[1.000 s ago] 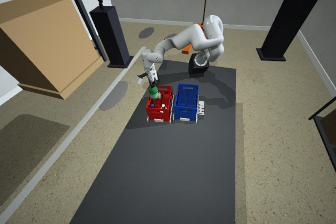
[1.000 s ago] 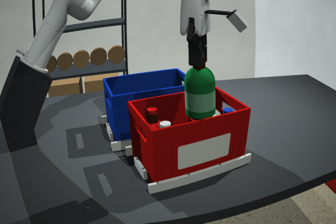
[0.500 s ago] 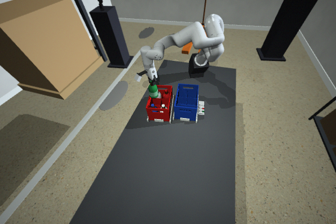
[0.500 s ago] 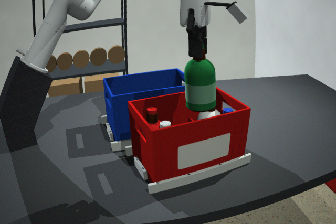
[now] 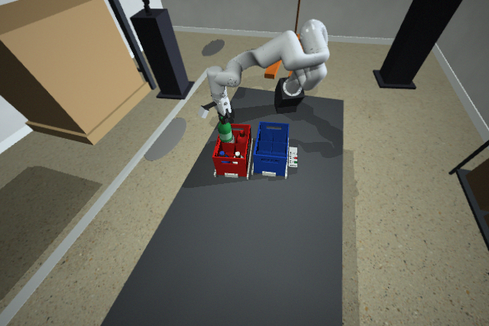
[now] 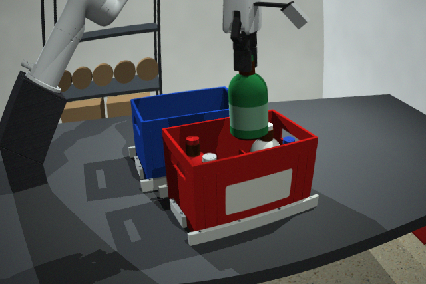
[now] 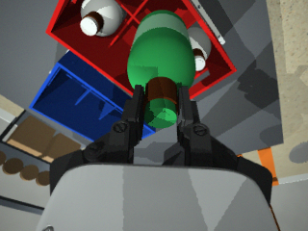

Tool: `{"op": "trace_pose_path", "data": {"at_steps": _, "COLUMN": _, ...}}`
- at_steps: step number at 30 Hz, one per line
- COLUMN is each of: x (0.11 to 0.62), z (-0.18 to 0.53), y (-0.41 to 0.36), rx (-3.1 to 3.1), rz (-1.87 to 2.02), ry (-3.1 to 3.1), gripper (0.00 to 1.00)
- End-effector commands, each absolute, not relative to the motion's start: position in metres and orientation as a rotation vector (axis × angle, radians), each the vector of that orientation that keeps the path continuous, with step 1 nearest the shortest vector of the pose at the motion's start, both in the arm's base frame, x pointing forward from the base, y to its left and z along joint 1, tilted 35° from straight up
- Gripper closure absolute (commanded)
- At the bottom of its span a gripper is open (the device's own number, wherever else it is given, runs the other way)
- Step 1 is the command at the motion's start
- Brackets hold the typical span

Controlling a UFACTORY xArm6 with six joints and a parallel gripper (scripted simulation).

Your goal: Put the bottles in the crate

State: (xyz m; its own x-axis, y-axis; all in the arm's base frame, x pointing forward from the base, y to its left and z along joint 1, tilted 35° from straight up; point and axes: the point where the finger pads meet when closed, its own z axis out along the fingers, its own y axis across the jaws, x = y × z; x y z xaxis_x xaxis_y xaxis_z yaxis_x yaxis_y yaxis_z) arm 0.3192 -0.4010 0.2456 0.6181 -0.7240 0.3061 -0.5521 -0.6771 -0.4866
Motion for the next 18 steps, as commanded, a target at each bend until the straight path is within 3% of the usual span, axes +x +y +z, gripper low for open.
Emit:
{"op": "trace_pose_path", "data": {"at_steps": 1, "x": 0.316, "z": 0.247, "y": -0.397, "rx": -2.502, "rz": -0.701, "ry": 1.026, "gripper": 1.0}}
{"op": "trace_pose_path", "data": {"at_steps": 18, "x": 0.304, "z": 0.243, "y": -0.37, "rx": -2.502, "rz": -0.701, "ry": 1.026, "gripper": 1.0}}
